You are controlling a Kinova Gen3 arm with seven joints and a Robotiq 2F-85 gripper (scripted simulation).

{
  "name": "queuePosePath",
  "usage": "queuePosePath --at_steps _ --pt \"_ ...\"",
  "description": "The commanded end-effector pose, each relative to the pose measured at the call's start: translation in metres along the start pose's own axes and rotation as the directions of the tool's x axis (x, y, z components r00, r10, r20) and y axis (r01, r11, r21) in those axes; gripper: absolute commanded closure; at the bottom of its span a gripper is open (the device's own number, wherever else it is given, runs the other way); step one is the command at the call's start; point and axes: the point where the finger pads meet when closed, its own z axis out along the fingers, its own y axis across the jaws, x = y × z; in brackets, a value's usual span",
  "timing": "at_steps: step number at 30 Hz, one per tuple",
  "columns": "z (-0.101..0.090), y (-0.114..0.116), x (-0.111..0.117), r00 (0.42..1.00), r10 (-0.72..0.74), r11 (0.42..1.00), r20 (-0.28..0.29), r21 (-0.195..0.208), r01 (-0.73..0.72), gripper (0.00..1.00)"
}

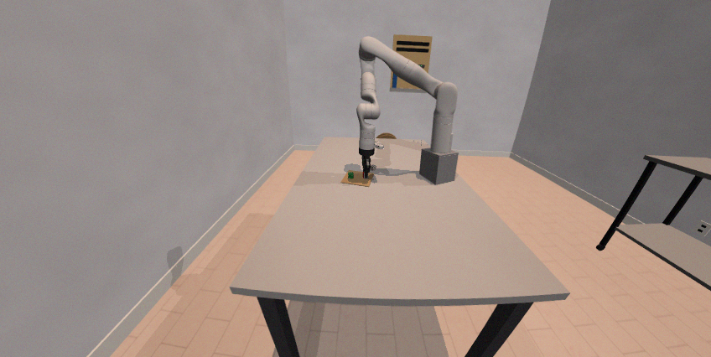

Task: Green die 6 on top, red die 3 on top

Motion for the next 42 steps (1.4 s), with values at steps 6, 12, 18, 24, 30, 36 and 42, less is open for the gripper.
queuePosePath --at_steps 6,12,18,24,30,36,42 --pt "-0.0005 0.0000 -0.0006 1.000 0.000 1.000 0.001 0.000 0.000 0.79" --pt "-0.0005 0.0000 -0.0006 1.000 0.000 1.000 0.001 0.000 0.000 0.79" --pt "-0.0005 0.0000 -0.0006 1.000 0.000 1.000 0.001 0.000 0.000 0.79" --pt "-0.0005 0.0000 -0.0006 1.000 0.000 1.000 0.001 0.000 0.000 0.71" --pt "-0.0005 0.0000 -0.0006 1.000 0.000 1.000 0.001 0.000 0.000 0.63" --pt "-0.0005 0.0000 -0.0006 1.000 0.000 1.000 0.001 0.000 0.000 0.59" --pt "-0.0005 0.0000 -0.0006 1.000 0.000 1.000 0.001 0.000 0.000 0.59"
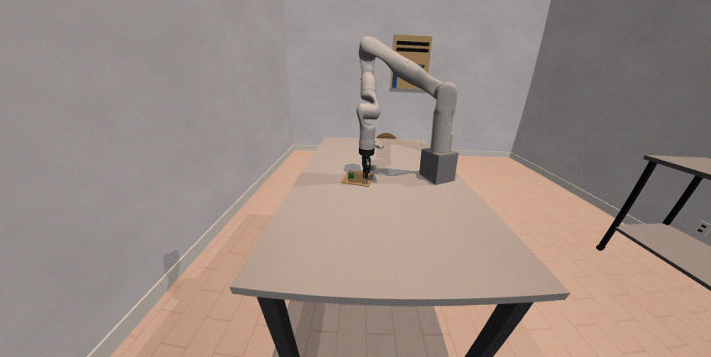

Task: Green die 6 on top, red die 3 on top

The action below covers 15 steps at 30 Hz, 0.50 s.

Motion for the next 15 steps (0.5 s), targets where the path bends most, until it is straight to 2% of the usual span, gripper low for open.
queuePosePath --at_steps 1,9,15 --pt "-0.001 0.000 -0.001 1.000 0.000 1.000 0.001 0.000 0.000 0.59" --pt "-0.004 0.000 -0.001 1.000 0.000 1.000 0.001 0.000 0.000 0.59" --pt "-0.022 0.000 -0.001 1.000 0.000 1.000 0.001 0.000 0.000 0.59"
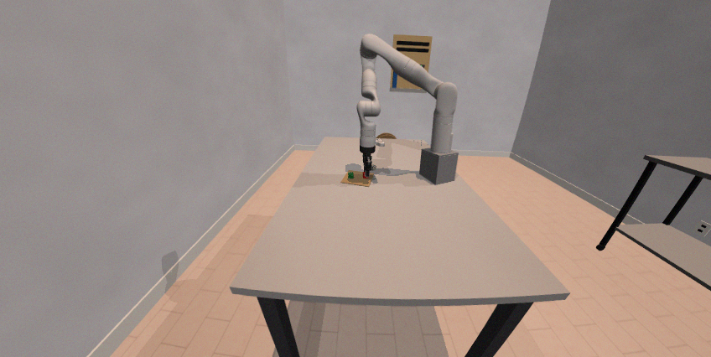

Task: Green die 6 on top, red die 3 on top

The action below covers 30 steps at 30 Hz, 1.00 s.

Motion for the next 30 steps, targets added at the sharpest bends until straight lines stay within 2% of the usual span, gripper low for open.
queuePosePath --at_steps 1,7,9,16,26,27,30 --pt "-0.014 -0.002 -0.005 1.000 0.002 1.000 0.015 0.003 -0.002 0.59" --pt "-0.043 -0.002 -0.005 1.000 0.002 1.000 0.015 0.003 -0.002 0.59" --pt "-0.043 -0.002 -0.005 1.000 0.002 1.000 0.015 0.003 -0.002 0.59" --pt "-0.070 -0.002 -0.004 1.000 0.002 1.000 0.015 0.003 -0.002 0.59" --pt "-0.078 -0.002 -0.004 1.000 0.002 1.000 0.015 0.003 -0.002 0.59" --pt "-0.078 -0.002 -0.004 1.000 0.002 1.000 0.015 0.003 -0.002 0.00" --pt "-0.078 -0.002 -0.004 1.000 0.002 1.000 0.015 0.003 -0.002 0.00"
